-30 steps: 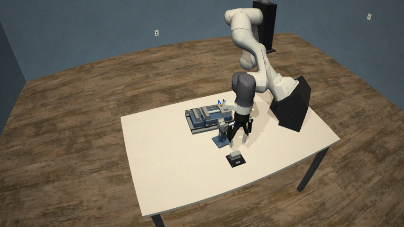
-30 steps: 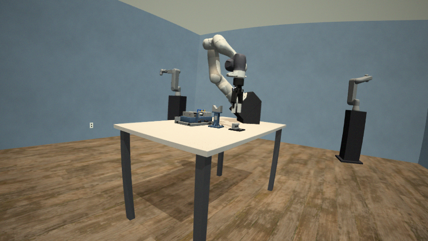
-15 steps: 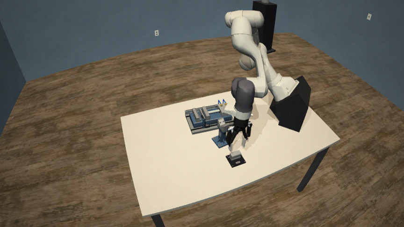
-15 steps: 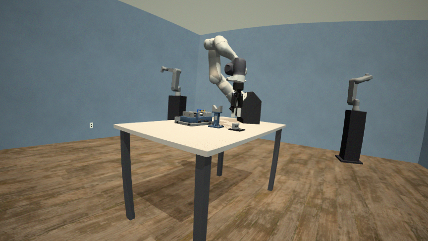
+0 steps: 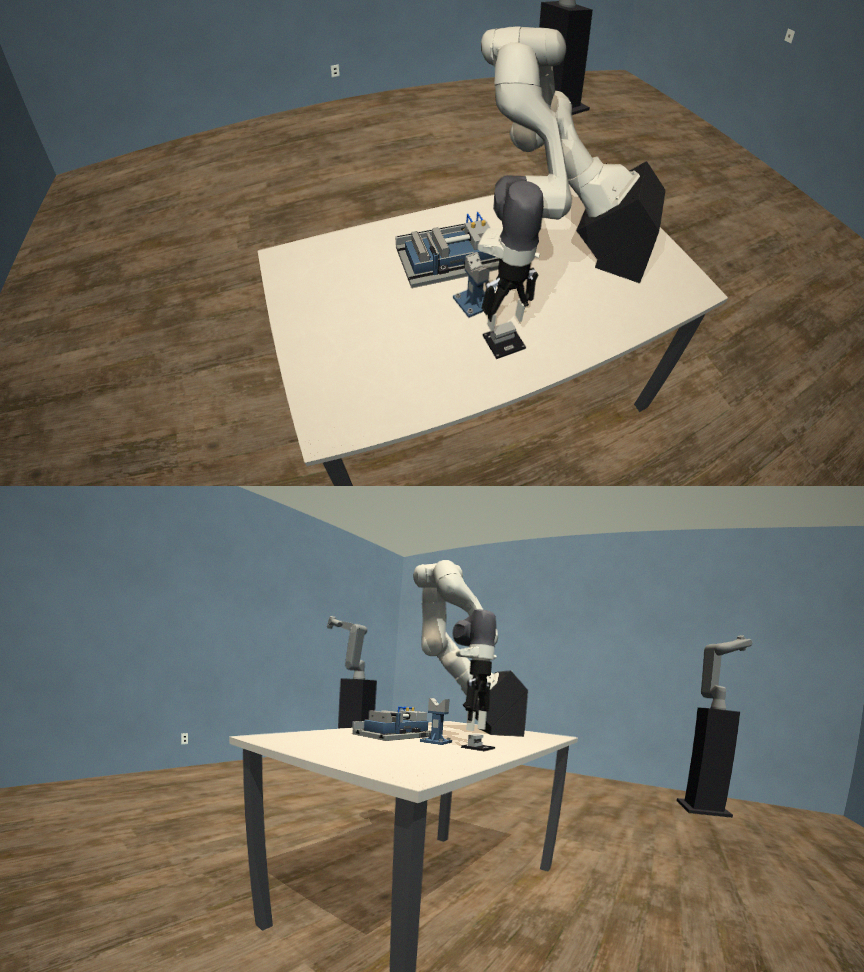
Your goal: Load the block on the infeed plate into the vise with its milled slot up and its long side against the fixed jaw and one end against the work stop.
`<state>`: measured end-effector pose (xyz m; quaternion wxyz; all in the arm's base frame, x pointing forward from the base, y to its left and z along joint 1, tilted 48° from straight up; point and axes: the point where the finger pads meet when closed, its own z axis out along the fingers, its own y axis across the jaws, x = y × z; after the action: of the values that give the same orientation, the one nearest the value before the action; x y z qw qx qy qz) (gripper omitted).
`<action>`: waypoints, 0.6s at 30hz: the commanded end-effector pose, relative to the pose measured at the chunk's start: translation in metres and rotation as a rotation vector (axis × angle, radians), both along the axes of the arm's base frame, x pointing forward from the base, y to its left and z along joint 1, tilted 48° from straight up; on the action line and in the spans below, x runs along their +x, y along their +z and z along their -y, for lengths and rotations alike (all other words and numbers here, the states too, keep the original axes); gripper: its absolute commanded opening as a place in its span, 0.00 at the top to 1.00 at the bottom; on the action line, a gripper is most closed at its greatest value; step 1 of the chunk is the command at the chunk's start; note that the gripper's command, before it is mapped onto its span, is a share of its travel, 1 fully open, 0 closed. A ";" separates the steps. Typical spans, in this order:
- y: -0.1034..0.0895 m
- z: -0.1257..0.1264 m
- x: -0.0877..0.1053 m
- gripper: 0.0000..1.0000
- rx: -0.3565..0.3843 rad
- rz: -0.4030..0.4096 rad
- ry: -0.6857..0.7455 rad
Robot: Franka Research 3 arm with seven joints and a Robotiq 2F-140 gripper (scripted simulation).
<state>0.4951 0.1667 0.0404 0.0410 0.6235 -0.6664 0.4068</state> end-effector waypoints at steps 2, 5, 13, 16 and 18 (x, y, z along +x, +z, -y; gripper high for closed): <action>-0.006 0.002 0.006 0.49 0.005 0.000 0.013; -0.010 0.004 0.008 0.49 0.005 0.000 0.013; -0.015 0.009 0.012 0.49 0.005 0.000 0.013; -0.018 0.011 0.013 0.49 0.005 0.000 0.013; -0.019 0.013 0.014 0.49 0.005 0.000 0.013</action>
<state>0.5058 0.1522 0.0238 0.0409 0.6240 -0.6661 0.4066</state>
